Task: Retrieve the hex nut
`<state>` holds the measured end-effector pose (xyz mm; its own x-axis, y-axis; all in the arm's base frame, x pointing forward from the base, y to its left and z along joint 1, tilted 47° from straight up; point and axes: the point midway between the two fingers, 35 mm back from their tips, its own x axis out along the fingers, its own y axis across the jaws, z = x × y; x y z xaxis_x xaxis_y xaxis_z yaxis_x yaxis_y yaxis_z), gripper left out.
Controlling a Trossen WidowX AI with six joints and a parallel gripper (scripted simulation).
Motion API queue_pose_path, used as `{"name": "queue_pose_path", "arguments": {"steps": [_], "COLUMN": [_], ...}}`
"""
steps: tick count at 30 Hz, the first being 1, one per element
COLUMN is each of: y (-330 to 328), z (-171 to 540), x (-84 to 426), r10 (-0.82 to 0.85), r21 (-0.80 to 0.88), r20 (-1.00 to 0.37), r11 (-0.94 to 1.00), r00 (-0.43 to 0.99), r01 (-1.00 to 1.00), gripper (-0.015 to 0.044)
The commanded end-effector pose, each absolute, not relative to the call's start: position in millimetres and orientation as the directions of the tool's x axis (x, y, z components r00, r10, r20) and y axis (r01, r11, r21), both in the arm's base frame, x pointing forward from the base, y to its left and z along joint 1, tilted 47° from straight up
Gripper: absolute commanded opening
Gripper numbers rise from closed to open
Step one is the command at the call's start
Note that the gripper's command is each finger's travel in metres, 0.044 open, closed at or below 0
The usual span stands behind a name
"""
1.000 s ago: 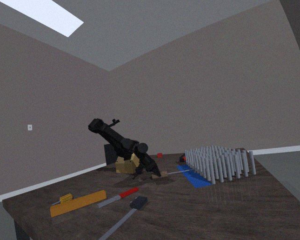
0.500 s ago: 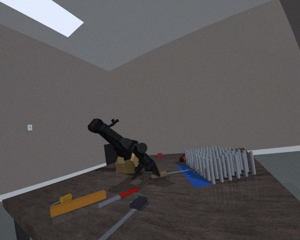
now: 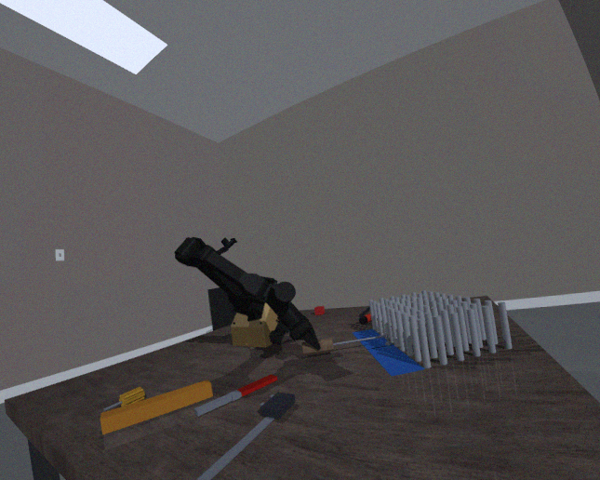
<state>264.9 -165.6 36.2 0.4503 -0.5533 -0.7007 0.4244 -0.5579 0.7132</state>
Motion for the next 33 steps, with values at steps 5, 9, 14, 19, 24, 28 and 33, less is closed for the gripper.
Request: {"name": "queue_pose_path", "arguments": {"steps": [5,9,14,19,24,28,33], "y": [-161.0,-160.1,-160.2,-160.1,-160.1,-158.8,-147.9], "z": [42.9,44.4,50.1,56.2,61.5,63.9,72.8], "x": [268.9,268.0,258.9,245.9,233.1,231.0,238.3], "r10": [-0.554,-0.553,-0.553,-0.552,-0.552,-0.551,-0.544], "r21": [0.719,0.719,0.719,0.717,0.716,0.715,0.707], "r20": [-0.695,-0.695,-0.695,-0.696,-0.697,-0.698,-0.706], "r11": [-0.557,-0.557,-0.557,-0.556,-0.556,-0.557,-0.566], "r00": [0.459,0.459,0.459,0.458,0.458,0.457,0.453], "r01": [0.416,0.416,0.417,0.420,0.422,0.422,0.423], "gripper": [0.0000,0.0000,0.0000,0.0000,0.0000,0.0000,0.0000]}}
